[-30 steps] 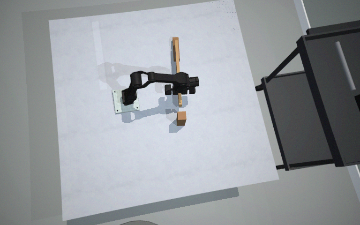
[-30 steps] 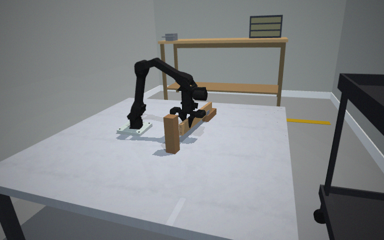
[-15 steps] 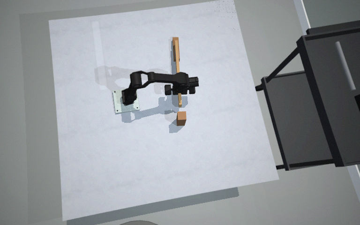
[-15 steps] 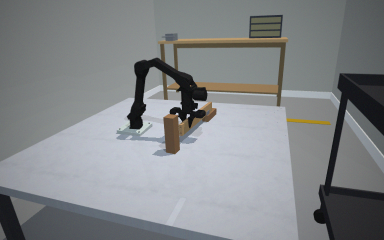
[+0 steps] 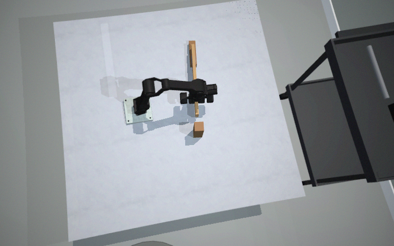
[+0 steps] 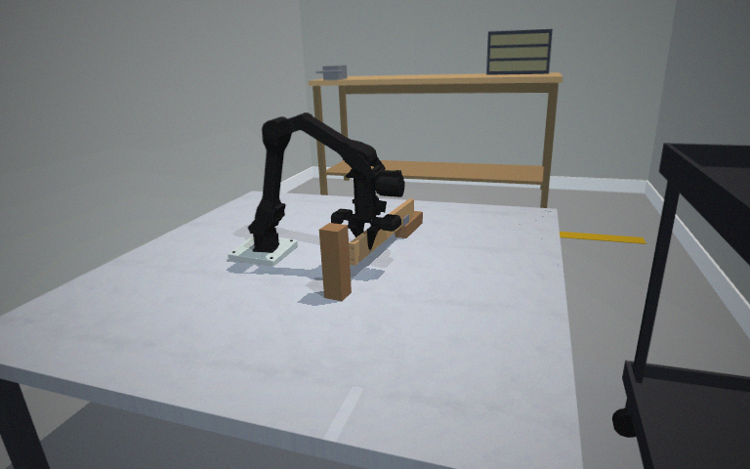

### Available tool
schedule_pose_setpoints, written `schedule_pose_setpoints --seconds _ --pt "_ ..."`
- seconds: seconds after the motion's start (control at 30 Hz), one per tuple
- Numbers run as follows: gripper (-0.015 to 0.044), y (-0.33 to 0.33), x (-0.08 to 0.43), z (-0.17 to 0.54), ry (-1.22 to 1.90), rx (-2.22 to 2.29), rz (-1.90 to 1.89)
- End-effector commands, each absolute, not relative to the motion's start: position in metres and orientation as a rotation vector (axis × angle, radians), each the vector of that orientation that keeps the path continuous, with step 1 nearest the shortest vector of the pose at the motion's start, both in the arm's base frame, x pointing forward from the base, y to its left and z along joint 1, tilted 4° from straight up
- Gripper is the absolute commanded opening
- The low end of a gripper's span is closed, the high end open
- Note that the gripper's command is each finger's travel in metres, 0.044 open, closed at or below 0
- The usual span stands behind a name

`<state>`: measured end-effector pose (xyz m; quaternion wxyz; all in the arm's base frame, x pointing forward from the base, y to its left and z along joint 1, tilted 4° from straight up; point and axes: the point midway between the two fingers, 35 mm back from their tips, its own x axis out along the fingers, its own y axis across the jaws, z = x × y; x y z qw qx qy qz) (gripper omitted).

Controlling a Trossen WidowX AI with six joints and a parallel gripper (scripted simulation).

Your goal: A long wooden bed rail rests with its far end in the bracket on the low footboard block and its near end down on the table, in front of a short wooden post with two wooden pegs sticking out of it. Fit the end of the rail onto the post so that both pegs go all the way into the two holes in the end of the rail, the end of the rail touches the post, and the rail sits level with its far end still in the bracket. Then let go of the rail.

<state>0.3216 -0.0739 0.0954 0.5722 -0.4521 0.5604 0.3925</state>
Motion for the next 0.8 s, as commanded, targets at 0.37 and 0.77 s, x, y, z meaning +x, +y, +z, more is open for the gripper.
schedule_pose_setpoints --seconds 0.37,0.77 --pt "0.0000 -0.0742 0.3234 0.0968 1.311 -1.062 0.918" --pt "0.0000 -0.0743 0.3239 0.0983 1.311 -1.062 0.918"
